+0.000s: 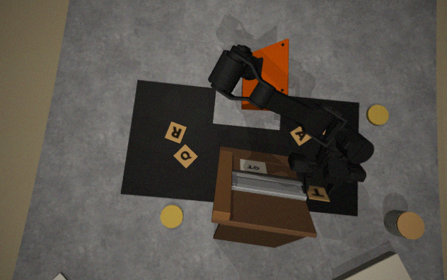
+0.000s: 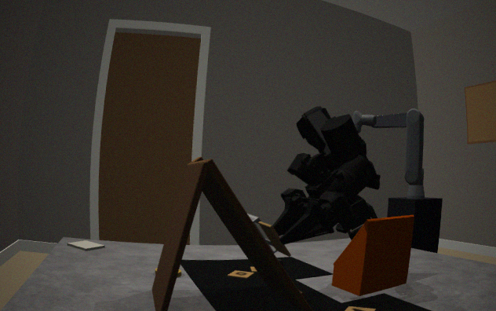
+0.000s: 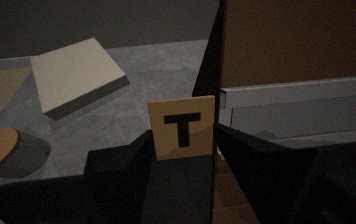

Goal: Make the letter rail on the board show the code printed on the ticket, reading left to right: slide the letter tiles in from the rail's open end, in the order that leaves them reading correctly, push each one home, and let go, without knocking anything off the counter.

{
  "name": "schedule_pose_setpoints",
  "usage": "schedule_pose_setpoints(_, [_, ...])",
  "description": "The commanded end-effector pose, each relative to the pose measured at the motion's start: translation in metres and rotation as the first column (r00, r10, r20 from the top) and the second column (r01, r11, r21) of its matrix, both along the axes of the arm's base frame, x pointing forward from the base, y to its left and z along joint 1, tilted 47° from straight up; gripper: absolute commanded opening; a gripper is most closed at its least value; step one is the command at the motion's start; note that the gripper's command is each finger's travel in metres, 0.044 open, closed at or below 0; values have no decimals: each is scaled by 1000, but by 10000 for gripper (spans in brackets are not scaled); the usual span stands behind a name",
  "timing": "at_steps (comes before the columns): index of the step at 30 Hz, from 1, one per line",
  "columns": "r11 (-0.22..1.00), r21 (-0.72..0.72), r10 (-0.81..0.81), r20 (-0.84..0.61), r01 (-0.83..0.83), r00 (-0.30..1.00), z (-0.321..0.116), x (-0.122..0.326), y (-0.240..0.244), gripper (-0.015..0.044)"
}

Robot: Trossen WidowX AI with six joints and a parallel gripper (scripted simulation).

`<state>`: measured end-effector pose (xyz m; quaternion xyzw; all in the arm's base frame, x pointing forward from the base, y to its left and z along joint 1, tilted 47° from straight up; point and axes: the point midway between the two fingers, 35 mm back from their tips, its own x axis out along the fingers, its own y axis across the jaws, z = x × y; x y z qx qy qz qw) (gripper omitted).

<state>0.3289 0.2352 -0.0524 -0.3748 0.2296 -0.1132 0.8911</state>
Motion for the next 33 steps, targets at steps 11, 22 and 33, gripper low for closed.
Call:
schedule_pose_setpoints(11, [1000, 0, 3, -2, -3, 1000, 6, 0, -5, 0])
schedule_pose_setpoints(22, [1000, -1, 2, -2, -2, 1000, 10, 0, -9, 0])
schedule_pose_setpoints(33, [1000, -1, 2, -2, -2, 1000, 14, -1, -13, 0])
